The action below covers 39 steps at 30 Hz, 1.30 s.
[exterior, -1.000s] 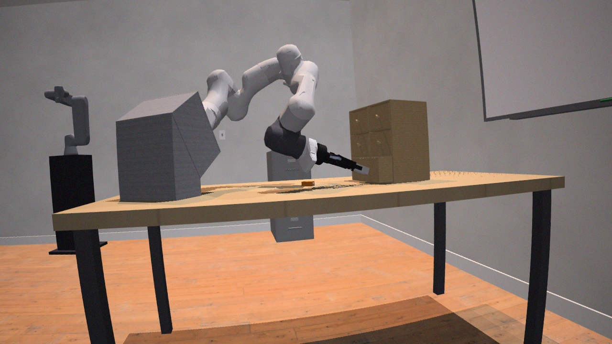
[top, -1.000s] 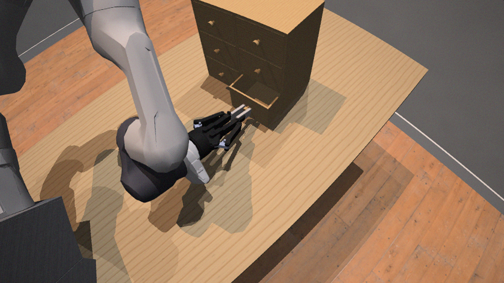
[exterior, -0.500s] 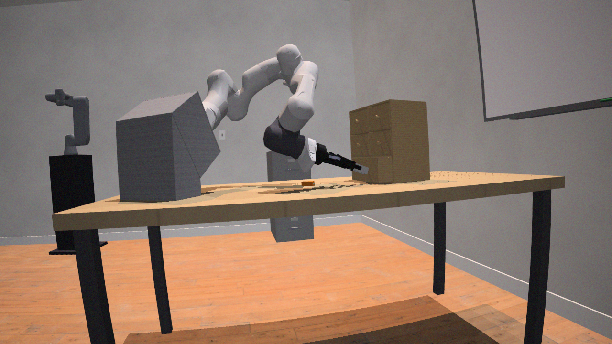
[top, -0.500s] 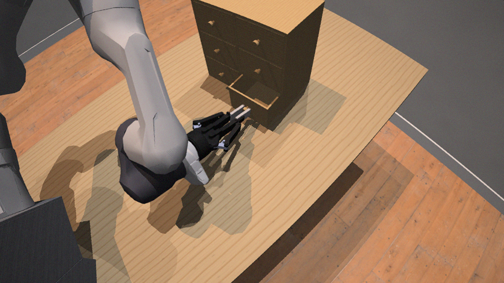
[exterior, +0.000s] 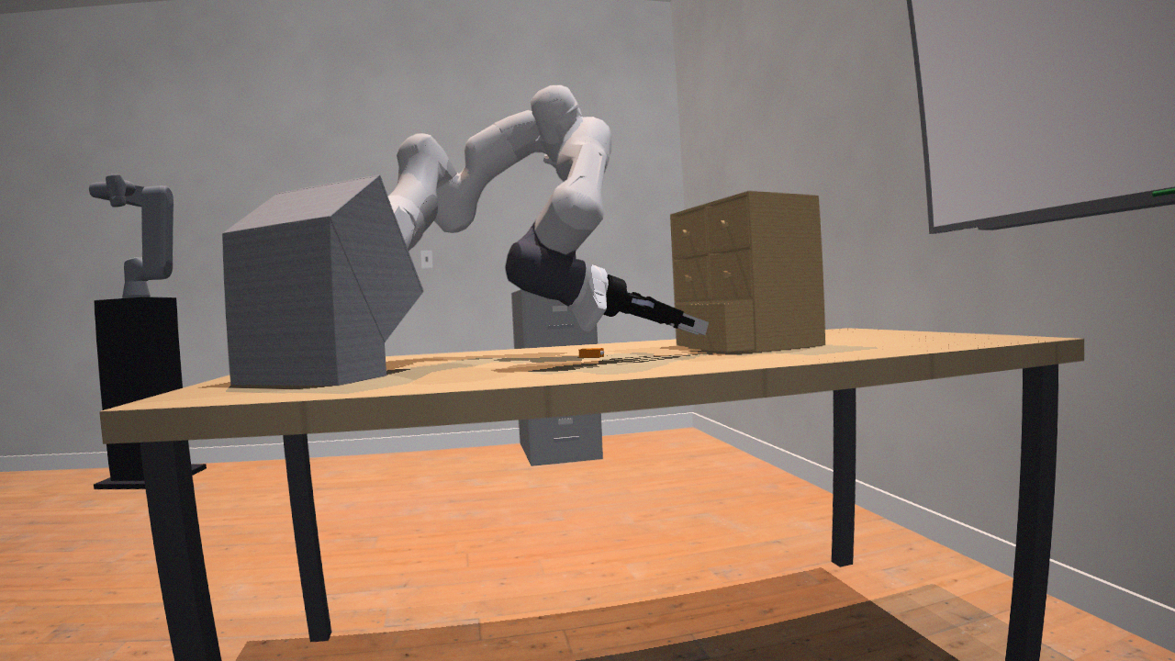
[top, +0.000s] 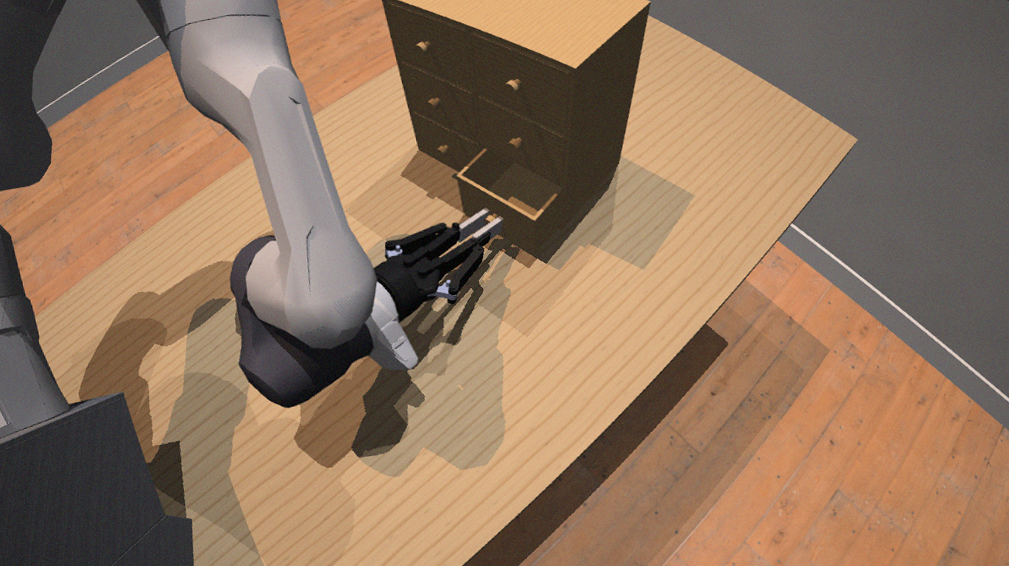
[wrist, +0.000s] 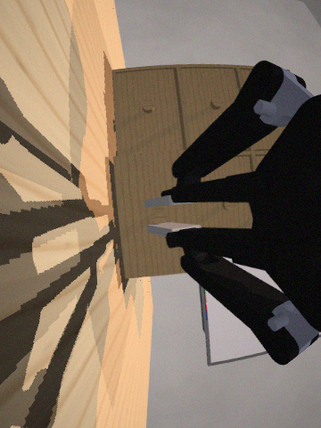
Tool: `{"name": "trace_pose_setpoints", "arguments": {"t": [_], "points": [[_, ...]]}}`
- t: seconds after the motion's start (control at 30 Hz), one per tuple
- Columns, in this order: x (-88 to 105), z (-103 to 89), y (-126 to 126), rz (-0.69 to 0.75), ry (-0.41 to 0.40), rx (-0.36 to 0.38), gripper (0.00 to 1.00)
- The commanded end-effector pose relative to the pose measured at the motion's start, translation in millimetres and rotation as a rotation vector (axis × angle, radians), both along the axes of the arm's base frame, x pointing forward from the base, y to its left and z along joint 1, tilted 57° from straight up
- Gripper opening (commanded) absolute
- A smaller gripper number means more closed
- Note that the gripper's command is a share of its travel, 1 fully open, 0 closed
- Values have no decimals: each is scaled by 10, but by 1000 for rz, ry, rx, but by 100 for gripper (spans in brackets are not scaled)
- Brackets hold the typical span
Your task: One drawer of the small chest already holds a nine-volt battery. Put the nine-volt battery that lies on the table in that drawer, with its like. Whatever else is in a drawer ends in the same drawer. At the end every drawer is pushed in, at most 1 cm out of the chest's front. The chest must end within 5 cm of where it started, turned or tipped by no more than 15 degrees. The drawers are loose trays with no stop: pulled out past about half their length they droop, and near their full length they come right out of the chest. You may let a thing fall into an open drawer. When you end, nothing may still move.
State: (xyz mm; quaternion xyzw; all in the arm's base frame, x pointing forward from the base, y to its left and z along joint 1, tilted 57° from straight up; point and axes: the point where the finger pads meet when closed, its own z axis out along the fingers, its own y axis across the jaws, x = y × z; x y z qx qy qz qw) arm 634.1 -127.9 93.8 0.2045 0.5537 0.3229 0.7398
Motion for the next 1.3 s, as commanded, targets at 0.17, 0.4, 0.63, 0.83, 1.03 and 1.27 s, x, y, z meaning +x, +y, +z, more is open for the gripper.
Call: {"name": "trace_pose_setpoints", "arguments": {"t": [0.17, 0.4, 0.63, 0.83, 1.03, 1.27], "points": [[-16, -6, 5, 0, -1, -3, 20], [-17, -6, 6, 0, -1, -3, 20], [-188, -114, 44, 0, -1, -3, 20], [-349, -215, 80, 0, -1, -3, 20], [-432, -267, 99, 0, -1, -3, 20], [-684, -187, -64, 0, -1, -3, 20]]}}
